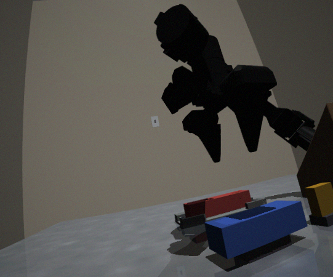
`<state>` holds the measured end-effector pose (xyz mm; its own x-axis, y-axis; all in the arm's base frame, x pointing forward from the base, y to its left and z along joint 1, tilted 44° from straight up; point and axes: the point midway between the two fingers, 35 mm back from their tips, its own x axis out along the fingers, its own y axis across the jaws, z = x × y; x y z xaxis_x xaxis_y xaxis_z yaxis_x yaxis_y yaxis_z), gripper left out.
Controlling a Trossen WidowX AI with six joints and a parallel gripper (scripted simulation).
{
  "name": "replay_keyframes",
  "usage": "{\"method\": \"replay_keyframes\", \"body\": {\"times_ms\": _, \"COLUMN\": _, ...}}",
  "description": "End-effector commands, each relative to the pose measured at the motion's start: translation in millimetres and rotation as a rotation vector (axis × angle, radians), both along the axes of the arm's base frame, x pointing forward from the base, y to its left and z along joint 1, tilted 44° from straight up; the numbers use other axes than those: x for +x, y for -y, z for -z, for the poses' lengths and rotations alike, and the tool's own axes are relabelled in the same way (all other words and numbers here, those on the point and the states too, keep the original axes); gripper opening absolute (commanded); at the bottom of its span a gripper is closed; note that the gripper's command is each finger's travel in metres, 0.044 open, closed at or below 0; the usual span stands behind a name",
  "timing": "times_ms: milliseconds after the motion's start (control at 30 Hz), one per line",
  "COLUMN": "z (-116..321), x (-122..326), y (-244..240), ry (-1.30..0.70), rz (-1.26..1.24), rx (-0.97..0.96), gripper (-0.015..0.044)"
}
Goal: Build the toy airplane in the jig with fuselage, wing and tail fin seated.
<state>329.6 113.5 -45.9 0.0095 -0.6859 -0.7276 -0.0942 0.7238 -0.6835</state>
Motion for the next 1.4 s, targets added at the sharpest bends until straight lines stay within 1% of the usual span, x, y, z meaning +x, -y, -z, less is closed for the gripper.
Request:
{"method": "replay_keyframes", "body": {"times_ms": 0, "z": 17, "x": -1, "y": -11, "ry": 0.007, "rz": 0.013, "rx": -0.004, "gripper": 0.0440}}
{"method": "replay_keyframes", "body": {"times_ms": 233, "z": 19, "x": -1, "y": -9, "ry": 0.007, "rz": 0.013, "rx": -0.004, "gripper": 0.0440}}
{"method": "replay_keyframes", "body": {"times_ms": 333, "z": 42, "x": -1, "y": 13, "ry": 0.008, "rz": 0.013, "rx": -0.005, "gripper": 0.0440}}
{"method": "replay_keyframes", "body": {"times_ms": 400, "z": 48, "x": -1, "y": 19, "ry": 0.008, "rz": 0.013, "rx": -0.005, "gripper": 0.0440}}
{"method": "replay_keyframes", "body": {"times_ms": 1367, "z": 82, "x": 0, "y": 52, "ry": 0.008, "rz": 0.013, "rx": -0.007, "gripper": 0.0440}}
